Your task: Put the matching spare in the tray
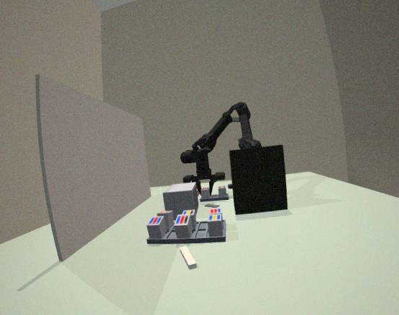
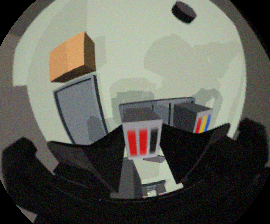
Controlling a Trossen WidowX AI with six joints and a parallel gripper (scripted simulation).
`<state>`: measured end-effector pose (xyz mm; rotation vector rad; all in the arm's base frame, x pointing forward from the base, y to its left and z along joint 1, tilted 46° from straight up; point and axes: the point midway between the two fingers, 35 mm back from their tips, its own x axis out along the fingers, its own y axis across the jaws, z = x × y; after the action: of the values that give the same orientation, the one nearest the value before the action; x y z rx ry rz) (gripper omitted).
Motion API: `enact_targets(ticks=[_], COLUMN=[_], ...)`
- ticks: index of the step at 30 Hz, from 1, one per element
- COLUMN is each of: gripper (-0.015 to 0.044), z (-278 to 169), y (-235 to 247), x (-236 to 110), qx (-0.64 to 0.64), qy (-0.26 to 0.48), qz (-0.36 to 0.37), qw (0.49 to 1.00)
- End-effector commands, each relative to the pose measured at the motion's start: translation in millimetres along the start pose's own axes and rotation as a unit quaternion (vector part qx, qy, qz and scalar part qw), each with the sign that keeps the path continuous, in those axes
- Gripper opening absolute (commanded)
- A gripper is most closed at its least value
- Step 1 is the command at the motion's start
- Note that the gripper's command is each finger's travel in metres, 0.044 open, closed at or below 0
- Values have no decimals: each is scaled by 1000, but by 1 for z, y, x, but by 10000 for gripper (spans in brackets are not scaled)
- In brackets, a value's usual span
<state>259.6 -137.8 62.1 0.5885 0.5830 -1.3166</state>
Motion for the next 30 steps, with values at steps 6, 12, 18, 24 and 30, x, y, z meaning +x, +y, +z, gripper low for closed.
enact_targets(ticks=[6,12,18,24,30], gripper=[96,0,0,0,0], z=[0,0,0,-2,-2], y=[0,0,0,4,3], x=[0,0,-1,-28,-61], qx=[0,0,0,0,-1], qy=[0,0,0,5,6], qz=[0,0,0,0,0], qw=[1000,1000,1000,1000,1000])
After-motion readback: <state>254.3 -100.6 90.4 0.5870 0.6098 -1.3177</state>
